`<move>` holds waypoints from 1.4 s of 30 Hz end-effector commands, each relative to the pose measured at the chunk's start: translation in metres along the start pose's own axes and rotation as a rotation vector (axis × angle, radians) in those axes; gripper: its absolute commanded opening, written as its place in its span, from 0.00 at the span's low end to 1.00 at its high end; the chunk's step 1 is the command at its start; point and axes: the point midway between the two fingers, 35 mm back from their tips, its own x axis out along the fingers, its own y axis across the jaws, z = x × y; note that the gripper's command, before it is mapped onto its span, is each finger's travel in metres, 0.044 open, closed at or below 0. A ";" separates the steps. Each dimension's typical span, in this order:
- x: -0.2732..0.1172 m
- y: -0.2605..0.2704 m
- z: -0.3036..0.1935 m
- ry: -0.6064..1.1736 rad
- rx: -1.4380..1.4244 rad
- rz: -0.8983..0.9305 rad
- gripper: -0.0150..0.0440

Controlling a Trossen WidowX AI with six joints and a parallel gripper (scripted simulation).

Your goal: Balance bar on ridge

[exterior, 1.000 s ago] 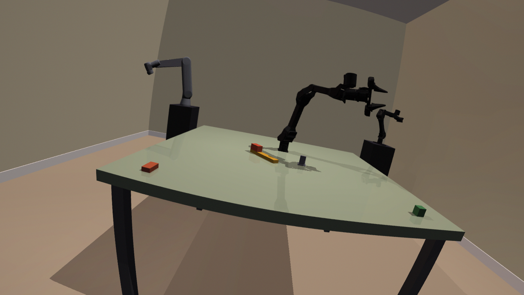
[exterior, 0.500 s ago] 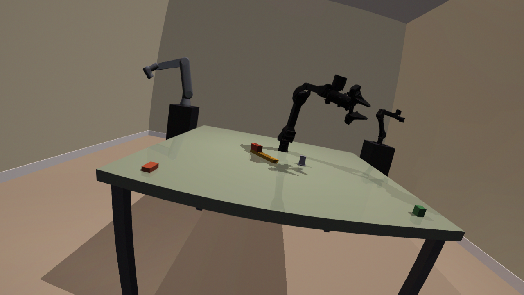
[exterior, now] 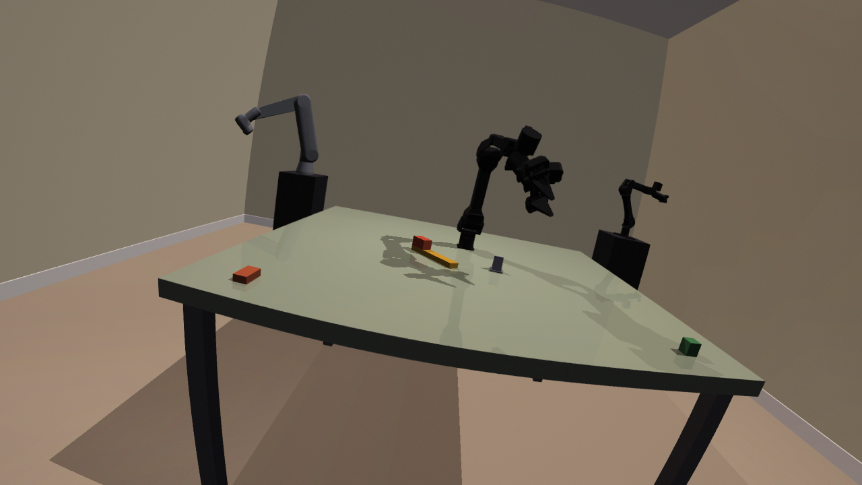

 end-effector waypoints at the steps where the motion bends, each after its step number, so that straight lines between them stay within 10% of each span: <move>1: -0.009 0.006 -0.032 0.092 0.057 0.030 0.79; 23: -0.109 0.079 -0.198 0.638 0.430 0.273 0.79; 42: -0.200 0.150 -0.247 0.921 0.696 0.488 0.79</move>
